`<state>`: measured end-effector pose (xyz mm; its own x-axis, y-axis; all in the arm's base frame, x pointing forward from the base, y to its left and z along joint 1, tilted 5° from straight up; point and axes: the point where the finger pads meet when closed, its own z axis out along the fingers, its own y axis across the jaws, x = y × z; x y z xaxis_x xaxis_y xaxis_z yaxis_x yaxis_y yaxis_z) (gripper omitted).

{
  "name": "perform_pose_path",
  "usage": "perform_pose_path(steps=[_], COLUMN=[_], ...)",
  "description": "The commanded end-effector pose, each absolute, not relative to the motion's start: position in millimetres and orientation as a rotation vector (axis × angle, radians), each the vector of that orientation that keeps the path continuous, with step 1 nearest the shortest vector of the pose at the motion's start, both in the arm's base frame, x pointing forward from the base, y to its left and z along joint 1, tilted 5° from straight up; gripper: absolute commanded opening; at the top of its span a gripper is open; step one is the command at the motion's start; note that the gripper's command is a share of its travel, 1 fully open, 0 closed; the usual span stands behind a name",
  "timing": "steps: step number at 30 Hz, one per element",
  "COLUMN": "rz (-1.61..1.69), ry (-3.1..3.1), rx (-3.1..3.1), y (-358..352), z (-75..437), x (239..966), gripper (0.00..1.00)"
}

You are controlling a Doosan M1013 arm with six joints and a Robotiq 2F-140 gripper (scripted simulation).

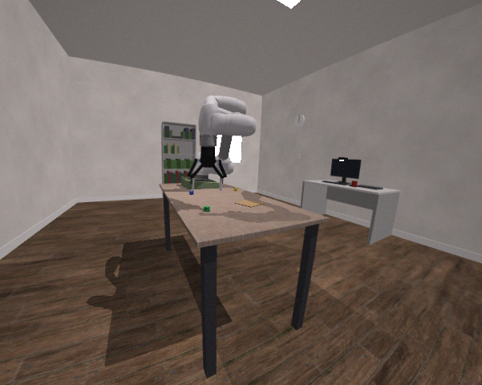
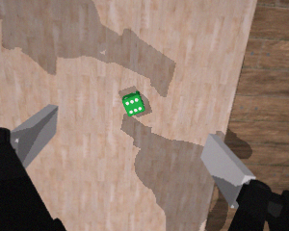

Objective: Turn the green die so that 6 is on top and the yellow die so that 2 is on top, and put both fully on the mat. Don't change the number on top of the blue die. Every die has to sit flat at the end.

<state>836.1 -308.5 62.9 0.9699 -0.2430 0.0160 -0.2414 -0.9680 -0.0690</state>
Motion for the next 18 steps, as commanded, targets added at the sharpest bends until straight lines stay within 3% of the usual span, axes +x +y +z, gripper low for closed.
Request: perform_pose_path(steps=[1, 18], rz=[-0.051, -0.071], ry=[0.117, -0.446], rx=[-3.066, -3.043], y=[-308.5, -308.3], z=[61.2, 57.0], x=[835.6, 834.4], gripper=[1.0, 1.0])
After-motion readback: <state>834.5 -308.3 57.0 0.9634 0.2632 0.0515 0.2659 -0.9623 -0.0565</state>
